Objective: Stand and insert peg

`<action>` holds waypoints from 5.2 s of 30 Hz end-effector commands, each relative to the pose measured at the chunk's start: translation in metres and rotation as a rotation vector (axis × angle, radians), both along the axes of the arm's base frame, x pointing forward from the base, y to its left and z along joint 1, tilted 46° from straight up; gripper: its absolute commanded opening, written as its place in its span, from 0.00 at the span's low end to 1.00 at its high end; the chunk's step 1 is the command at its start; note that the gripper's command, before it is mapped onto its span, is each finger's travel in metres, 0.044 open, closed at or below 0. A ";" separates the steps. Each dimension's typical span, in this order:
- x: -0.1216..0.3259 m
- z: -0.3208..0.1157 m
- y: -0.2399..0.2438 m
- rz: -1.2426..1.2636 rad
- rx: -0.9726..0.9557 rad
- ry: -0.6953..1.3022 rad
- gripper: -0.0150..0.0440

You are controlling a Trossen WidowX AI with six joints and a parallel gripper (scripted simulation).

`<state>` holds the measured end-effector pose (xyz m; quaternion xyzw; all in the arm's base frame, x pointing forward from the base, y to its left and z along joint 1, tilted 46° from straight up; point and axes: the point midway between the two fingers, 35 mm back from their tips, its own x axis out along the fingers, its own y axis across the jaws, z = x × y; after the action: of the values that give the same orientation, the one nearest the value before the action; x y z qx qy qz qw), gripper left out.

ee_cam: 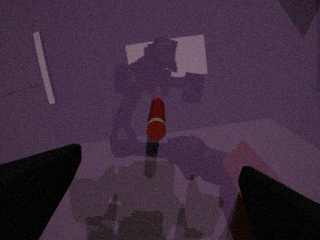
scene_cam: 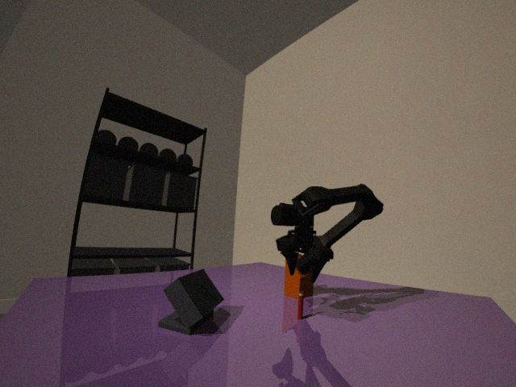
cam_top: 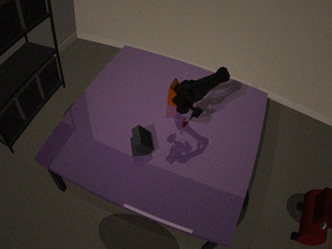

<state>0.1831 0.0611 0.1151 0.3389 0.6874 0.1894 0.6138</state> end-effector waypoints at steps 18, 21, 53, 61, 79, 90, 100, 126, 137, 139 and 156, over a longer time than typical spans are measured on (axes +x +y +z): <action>0.004 0.002 0.001 0.205 0.033 -0.220 1.00; 0.004 0.002 0.001 0.260 0.033 -0.275 1.00; 0.004 -0.002 0.005 0.842 0.040 -0.859 1.00; 0.004 -0.003 0.006 0.988 0.041 -1.005 1.00; 0.004 -0.005 0.008 1.317 0.043 -1.333 1.00; 0.004 -0.007 0.010 1.518 0.043 -1.533 1.00; 0.004 -0.008 0.011 1.700 0.043 -1.715 1.00; 0.004 -0.010 0.014 2.111 0.039 -2.125 1.00; 0.005 -0.017 0.020 2.114 0.039 -2.122 1.00; 0.005 -0.019 0.022 2.115 0.038 -2.121 1.00; 0.006 -0.039 0.042 2.117 0.037 -2.120 1.00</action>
<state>0.1910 0.0976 0.0814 -0.5903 -0.1473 0.6918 0.3889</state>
